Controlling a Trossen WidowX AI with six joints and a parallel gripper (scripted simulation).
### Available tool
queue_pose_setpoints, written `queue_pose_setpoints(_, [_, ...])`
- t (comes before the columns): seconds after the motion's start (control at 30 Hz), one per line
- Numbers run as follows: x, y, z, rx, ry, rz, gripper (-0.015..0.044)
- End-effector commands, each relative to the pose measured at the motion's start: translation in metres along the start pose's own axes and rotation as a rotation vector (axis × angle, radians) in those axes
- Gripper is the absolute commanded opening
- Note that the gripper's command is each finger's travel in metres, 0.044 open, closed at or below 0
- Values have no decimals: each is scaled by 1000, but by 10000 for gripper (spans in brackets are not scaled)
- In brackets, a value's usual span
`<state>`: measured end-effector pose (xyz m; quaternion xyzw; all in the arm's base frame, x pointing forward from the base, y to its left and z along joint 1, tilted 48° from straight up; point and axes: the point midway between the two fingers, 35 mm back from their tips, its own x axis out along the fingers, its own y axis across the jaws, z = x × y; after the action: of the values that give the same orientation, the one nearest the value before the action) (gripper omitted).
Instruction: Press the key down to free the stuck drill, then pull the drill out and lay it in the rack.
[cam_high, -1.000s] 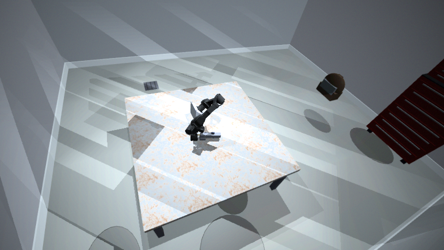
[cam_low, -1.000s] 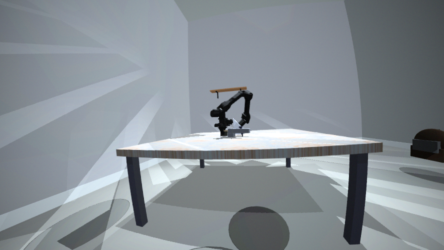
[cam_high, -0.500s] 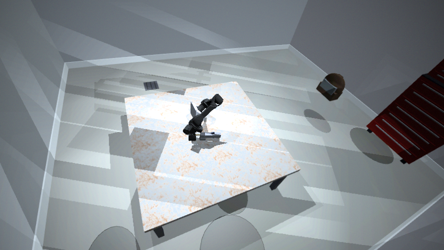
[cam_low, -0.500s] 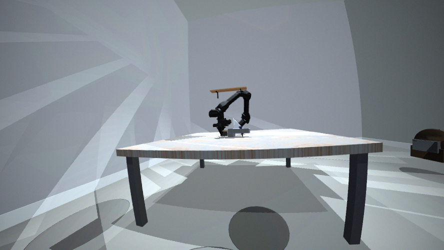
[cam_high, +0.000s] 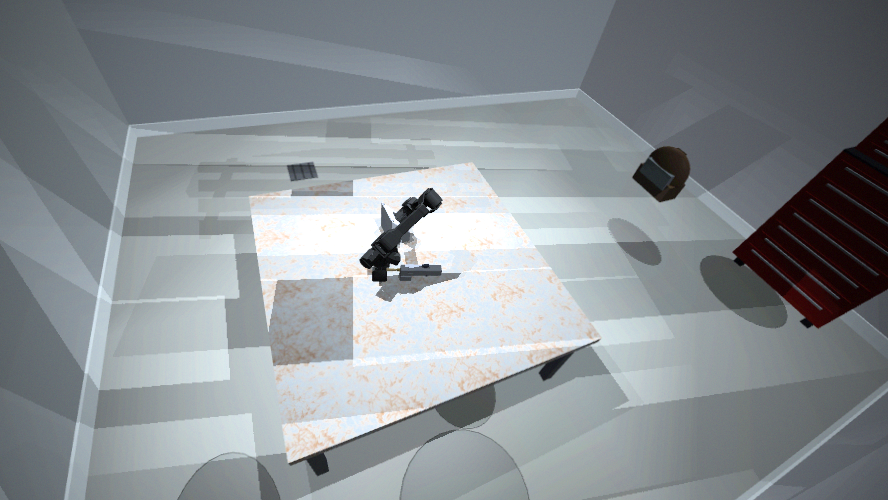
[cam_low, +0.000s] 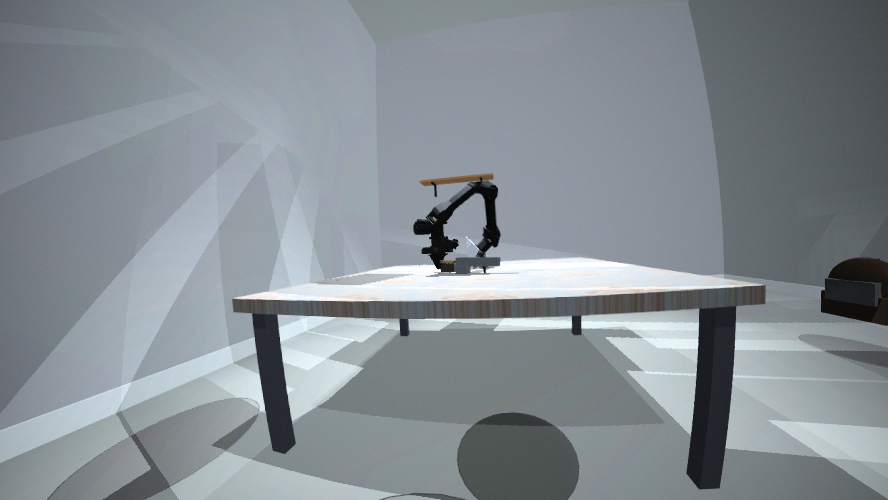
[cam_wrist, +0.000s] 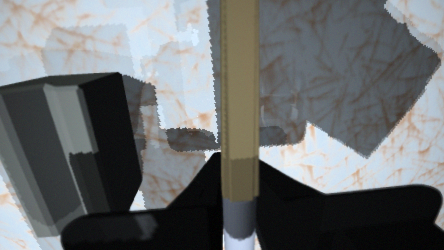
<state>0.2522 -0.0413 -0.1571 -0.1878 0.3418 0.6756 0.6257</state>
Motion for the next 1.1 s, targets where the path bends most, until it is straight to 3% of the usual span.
queue_pose_setpoints(0.0, [1, 0, -9, 3, -1, 3, 0])
queue_pose_setpoints(0.57, [-1, 0, -33, 3, 1, 2, 0])
queue_pose_setpoints(1.07, [-8, 2, -28, 3, 1, 2, 0])
